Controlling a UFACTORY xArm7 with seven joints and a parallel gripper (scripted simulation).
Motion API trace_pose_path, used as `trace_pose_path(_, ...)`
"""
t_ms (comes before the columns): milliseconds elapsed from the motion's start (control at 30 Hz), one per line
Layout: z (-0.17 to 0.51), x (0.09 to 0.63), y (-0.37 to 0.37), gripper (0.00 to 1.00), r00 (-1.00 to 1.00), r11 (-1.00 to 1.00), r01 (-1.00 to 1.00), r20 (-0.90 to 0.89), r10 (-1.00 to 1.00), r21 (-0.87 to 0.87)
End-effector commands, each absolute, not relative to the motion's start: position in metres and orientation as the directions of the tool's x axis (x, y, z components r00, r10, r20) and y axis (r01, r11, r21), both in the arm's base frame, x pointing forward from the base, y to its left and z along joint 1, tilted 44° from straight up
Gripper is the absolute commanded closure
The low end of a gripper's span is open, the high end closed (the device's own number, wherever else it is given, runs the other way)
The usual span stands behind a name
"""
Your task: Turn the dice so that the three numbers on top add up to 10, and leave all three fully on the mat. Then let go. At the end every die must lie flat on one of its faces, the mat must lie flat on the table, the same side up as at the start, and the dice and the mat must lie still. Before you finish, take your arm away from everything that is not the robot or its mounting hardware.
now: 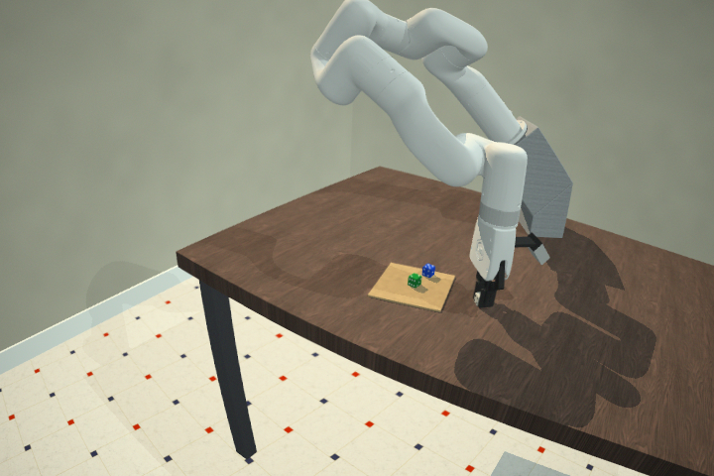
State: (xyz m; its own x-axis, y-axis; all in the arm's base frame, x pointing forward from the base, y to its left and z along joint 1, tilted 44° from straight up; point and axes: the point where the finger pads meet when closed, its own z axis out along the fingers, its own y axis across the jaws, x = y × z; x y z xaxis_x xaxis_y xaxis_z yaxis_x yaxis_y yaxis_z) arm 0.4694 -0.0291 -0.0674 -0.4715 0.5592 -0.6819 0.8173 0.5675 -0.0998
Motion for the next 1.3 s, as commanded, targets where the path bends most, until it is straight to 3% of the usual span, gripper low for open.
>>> trace_pose_path(0, -0.066, 0.47, -0.026, 0.85, -0.472, 0.57, 0.816, -0.682, 0.559, -0.097)
trace_pose_path(633, 0.003, 0.438, 0.031, 0.85, -0.472, 0.57, 0.816, -0.682, 0.559, -0.097)
trace_pose_path(1267, 0.006, 0.437, 0.033, 0.85, -0.422, 0.536, 0.843, -0.686, 0.592, -0.056)
